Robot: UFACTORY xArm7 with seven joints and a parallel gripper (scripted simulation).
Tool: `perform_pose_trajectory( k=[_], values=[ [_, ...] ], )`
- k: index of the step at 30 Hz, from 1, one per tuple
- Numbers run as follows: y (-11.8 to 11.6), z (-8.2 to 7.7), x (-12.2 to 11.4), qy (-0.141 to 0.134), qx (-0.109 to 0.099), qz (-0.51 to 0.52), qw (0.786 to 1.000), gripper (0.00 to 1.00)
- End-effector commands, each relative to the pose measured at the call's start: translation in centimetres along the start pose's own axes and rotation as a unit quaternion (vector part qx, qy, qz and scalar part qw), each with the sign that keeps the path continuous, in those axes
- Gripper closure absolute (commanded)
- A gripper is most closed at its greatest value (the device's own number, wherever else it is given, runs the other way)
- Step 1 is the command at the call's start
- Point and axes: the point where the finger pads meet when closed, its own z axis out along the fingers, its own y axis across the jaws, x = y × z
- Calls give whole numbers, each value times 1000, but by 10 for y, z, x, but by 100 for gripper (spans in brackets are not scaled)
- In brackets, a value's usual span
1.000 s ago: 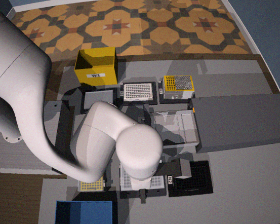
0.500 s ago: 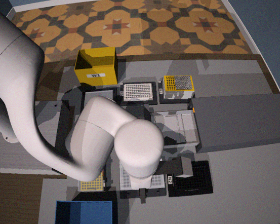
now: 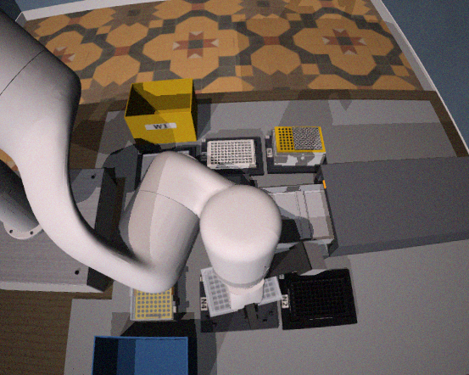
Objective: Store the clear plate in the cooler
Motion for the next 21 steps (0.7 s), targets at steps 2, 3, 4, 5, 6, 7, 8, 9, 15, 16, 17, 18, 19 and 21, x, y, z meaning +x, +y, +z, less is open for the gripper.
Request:
perform_pose_trajectory(
  k=[2, 3, 4, 5, 6, 7, 8, 9, 15, 16, 17, 18, 19, 21],
  values=[
    [-10, -2, 11, 3, 1, -95, 995, 100],
    [-10, -2, 11, 3, 1, -95, 995, 100],
    [-12, -2, 13, 3, 1, -112, 994, 100],
    [-14, -2, 15, 4, 1, -128, 992, 100],
    [-16, -2, 17, 4, 1, -145, 989, 100],
    [-18, -2, 18, 4, 1, -161, 987, 100],
    [-20, -2, 20, 4, 1, -177, 984, 100],
    [-22, -2, 22, 4, 1, -194, 981, 100],
    [-34, -2, 33, 4, 0, -291, 957, 100],
    [-36, -2, 34, 4, 0, -307, 952, 100],
    [-38, -2, 36, 4, 0, -323, 947, 100],
    [-40, -2, 38, 4, 0, -338, 941, 100],
    [-40, -2, 38, 4, 0, -338, 941, 100],
    [-42, -2, 40, 4, 0, -354, 935, 100]
  ],
)
